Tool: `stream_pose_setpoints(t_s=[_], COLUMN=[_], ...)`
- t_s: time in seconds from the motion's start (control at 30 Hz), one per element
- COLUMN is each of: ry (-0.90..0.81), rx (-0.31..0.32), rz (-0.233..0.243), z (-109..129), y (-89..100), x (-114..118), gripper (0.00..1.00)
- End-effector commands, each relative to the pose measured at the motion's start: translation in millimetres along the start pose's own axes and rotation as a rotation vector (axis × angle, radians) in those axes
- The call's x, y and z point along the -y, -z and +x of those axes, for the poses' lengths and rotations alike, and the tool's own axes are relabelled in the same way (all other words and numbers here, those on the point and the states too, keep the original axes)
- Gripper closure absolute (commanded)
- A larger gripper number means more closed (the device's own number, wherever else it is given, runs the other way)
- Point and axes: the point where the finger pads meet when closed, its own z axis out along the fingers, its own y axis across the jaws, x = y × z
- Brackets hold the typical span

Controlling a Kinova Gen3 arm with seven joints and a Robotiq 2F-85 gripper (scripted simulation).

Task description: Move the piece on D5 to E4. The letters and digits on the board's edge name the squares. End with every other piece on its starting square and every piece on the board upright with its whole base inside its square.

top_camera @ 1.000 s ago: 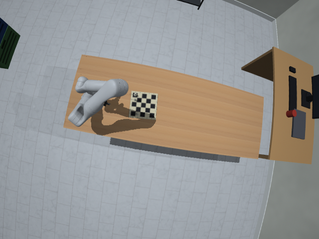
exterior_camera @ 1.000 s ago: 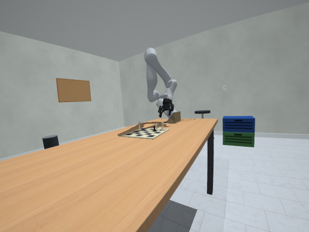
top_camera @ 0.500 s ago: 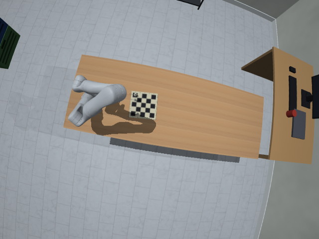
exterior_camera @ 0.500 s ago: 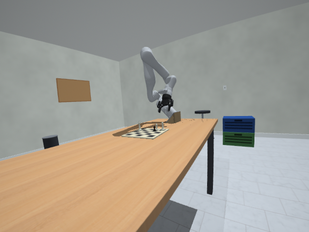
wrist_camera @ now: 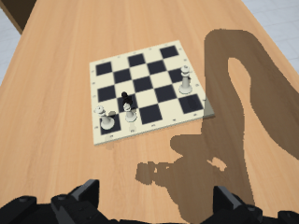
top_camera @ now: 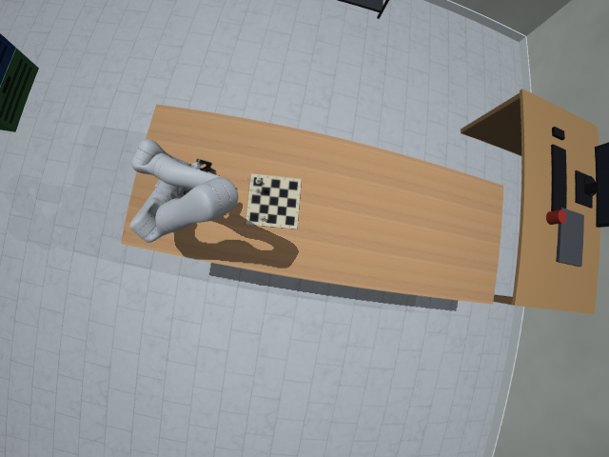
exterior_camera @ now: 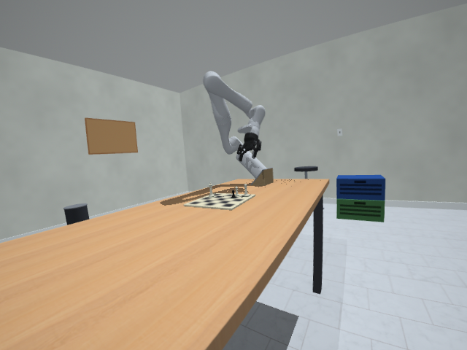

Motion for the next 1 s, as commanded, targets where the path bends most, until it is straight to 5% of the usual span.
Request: stream_pose_setpoints(t_s=[0.0,0.2,0.33,0.6,0.7,0.77,0.8,0.97], ry=[-0.002,-0.074,-0.281,-0.925,-1.145,-1.145,-1.321,-1.719], rx=[0.001,0.023,0.082,0.210,0.231,0.231,0.250,0.260], rz=[-0.001,-0.020,-0.077,-0.274,-0.348,-0.348,-0.410,-0.557], z=[-0.1,2.1,11.9,85.8,127.9,127.9,141.4,192.6], y=[0.0,0.5,0.3,-25.9,-48.5,-48.5,-56.6,-90.7], x=[0.2,2.9,11.4,29.4,21.7,21.7,16.9,-13.1], gripper=[0.00,0.00,0.00,0.00,0.00,0.00,0.00,0.00])
